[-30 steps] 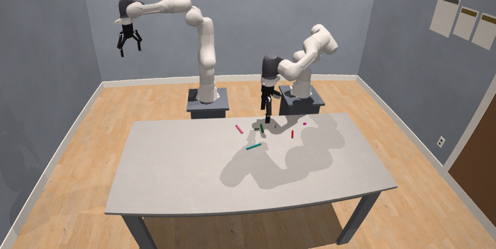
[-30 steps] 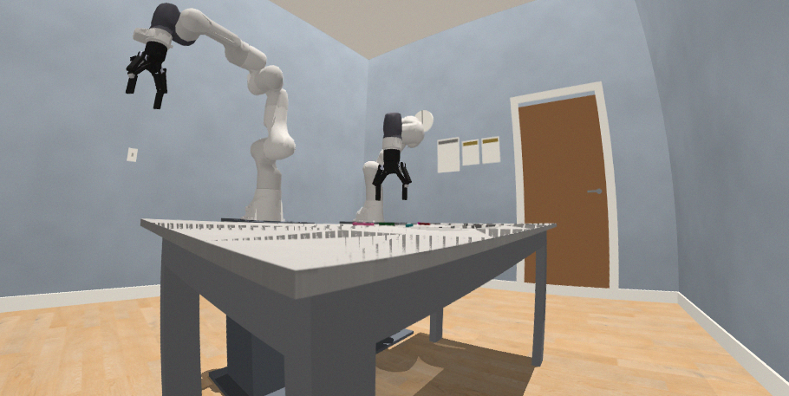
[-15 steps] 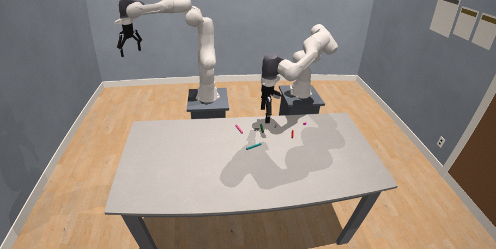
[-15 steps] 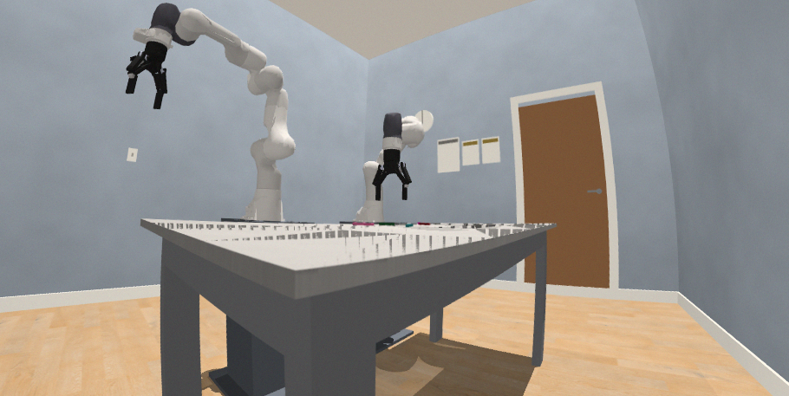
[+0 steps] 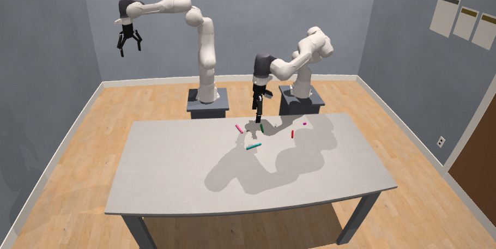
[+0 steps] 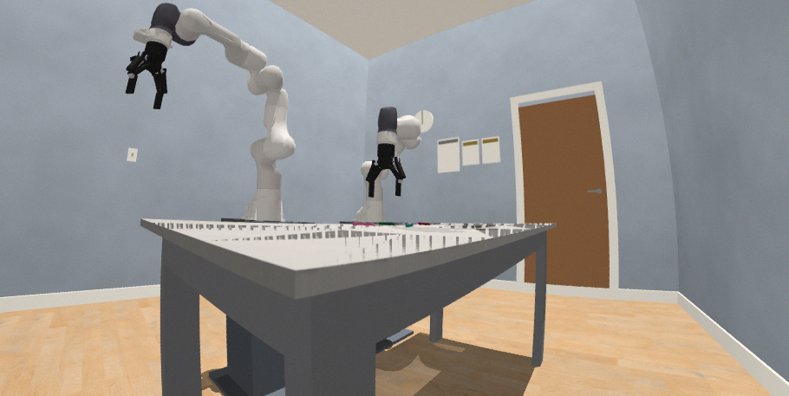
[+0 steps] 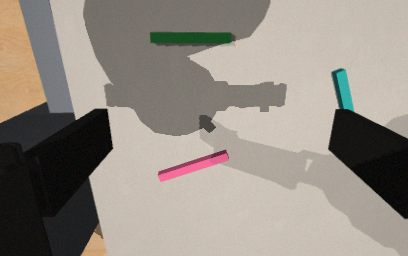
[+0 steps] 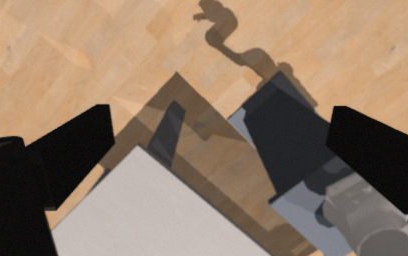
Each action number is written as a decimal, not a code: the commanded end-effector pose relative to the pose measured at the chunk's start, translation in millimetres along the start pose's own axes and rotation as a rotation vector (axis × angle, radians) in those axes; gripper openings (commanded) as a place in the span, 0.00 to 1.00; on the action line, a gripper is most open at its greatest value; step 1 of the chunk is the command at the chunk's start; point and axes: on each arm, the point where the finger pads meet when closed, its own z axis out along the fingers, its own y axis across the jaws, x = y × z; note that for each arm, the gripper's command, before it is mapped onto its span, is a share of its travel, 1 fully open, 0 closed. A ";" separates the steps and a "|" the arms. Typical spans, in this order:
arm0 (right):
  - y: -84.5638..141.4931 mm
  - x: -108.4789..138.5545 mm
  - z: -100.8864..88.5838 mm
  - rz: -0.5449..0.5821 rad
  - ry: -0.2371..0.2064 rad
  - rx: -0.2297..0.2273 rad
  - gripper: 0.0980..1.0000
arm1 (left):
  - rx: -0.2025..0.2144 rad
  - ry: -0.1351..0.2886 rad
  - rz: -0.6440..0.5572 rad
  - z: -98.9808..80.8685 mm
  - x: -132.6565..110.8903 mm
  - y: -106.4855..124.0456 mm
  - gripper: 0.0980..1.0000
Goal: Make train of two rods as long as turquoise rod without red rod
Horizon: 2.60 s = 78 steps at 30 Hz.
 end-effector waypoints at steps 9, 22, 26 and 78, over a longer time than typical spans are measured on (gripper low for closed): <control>1.0 1.8 -1.2 -0.005 0.005 0.001 1.00 | 0.008 0.041 -0.011 15.8 -96.9 -9.2 1.00; 1.0 1.8 -1.2 -0.005 0.005 0.001 1.00 | 0.008 0.042 -0.011 15.9 -97.1 -9.3 1.00; 1.0 1.8 -1.2 -0.005 0.005 0.001 1.00 | 0.008 0.042 -0.011 15.9 -97.1 -9.3 1.00; 1.0 1.8 -1.2 -0.005 0.005 0.001 1.00 | 0.008 0.042 -0.011 15.9 -97.1 -9.3 1.00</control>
